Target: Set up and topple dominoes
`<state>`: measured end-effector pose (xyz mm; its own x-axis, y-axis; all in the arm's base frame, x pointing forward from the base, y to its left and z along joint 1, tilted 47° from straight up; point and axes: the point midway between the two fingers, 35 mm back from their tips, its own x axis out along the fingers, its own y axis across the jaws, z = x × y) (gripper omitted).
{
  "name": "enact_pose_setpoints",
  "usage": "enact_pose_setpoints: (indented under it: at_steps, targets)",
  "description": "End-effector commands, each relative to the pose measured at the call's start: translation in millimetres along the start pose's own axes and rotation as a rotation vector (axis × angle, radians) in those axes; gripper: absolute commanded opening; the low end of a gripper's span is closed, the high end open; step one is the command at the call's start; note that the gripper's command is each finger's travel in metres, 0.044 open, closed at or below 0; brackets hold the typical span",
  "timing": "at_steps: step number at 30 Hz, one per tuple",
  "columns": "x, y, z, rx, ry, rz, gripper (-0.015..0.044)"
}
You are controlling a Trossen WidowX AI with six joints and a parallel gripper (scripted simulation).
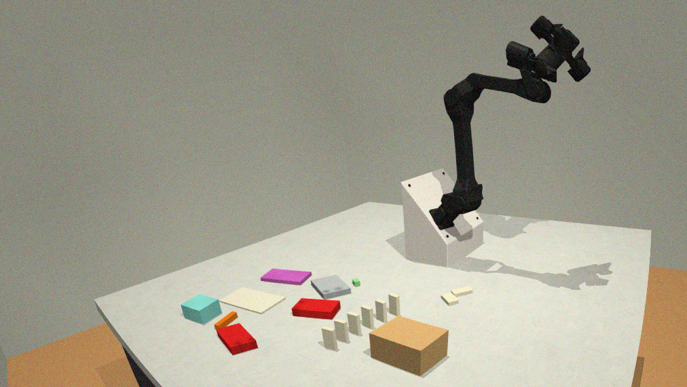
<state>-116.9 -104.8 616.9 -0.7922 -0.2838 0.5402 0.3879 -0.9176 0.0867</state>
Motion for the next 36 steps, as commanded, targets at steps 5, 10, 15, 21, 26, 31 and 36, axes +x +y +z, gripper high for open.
enact_pose_setpoints:
  at_steps: [5, 10, 15, 21, 26, 31, 36]
  targets:
    - [-4, -33, 12, -0.031, -0.052, -0.095, 0.044]
    - [-29, -108, 40, -0.111, -0.159, -0.335, 0.044]
    - [-51, -145, 54, -0.171, -0.206, -0.458, 0.044]
    - [-112, -214, 76, -0.264, -0.252, -0.757, 0.044]
    - [-182, -260, 86, -0.324, -0.258, -1.026, 0.044]
    - [-264, -290, 85, -0.353, -0.229, -1.306, 0.044]
    - [-350, -302, 74, -0.341, -0.167, -1.568, 0.044]
